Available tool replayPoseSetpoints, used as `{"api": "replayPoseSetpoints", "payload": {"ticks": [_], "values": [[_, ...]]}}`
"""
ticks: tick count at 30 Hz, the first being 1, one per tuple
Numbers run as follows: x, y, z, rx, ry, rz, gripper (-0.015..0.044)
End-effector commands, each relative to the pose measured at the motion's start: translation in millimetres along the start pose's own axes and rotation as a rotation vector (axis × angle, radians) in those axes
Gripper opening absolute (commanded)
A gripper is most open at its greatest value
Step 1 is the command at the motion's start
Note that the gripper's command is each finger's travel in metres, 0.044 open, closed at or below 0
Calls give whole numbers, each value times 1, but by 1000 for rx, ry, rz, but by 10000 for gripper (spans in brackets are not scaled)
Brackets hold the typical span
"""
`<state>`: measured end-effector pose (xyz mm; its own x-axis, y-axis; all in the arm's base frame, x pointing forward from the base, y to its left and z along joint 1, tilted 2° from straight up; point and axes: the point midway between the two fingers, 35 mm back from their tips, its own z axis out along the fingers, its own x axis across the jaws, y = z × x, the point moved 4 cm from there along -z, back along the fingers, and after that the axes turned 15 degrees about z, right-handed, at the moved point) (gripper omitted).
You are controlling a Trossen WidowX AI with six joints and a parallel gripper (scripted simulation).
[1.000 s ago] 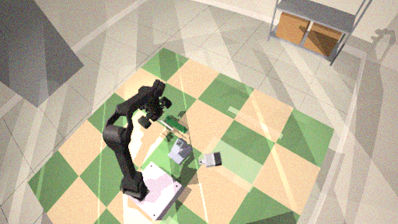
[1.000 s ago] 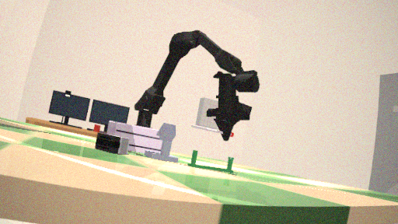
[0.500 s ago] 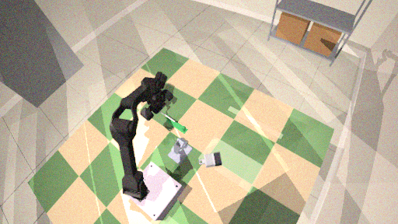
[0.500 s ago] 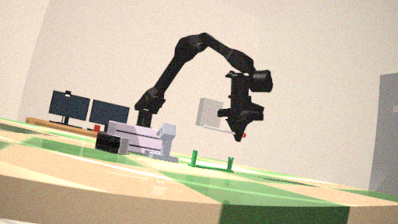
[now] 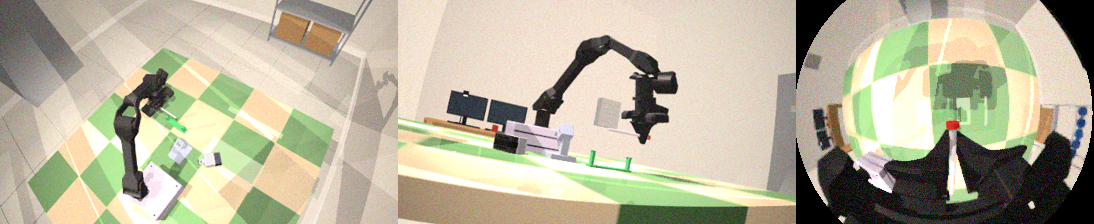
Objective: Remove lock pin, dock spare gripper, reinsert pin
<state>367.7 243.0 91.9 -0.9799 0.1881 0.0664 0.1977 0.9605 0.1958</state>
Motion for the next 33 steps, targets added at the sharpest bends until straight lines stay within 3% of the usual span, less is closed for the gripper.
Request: {"api": "replayPoseSetpoints", "payload": {"ticks": [1,33], "values": [[-2,-1,9,4,4,-1,0],[-5,-10,46,-30,-33,-11,0]]}}
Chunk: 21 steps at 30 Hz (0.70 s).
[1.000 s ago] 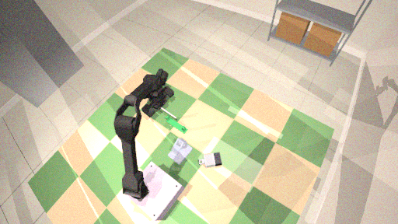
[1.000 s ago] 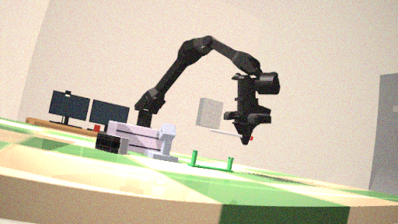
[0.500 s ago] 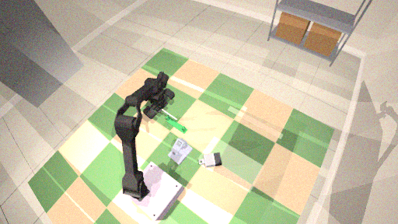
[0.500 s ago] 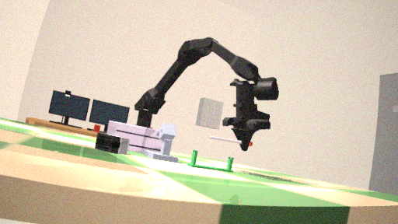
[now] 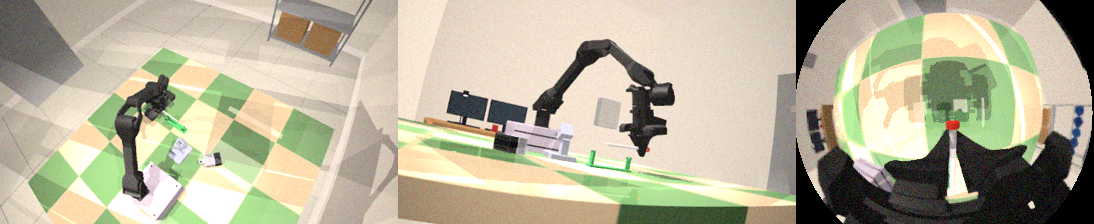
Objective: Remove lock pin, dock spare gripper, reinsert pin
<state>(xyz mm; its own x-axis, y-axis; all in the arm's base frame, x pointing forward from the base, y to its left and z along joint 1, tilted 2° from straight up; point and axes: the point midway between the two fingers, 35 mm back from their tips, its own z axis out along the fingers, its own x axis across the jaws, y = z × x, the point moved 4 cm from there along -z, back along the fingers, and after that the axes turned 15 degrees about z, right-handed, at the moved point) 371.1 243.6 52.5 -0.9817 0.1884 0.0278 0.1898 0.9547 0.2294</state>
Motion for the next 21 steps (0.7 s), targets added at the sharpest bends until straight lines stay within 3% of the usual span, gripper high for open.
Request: {"api": "replayPoseSetpoints", "payload": {"ticks": [1,21], "values": [[1,-4,9,3,4,-3,0],[1,-8,25,-12,-14,-7,0]]}}
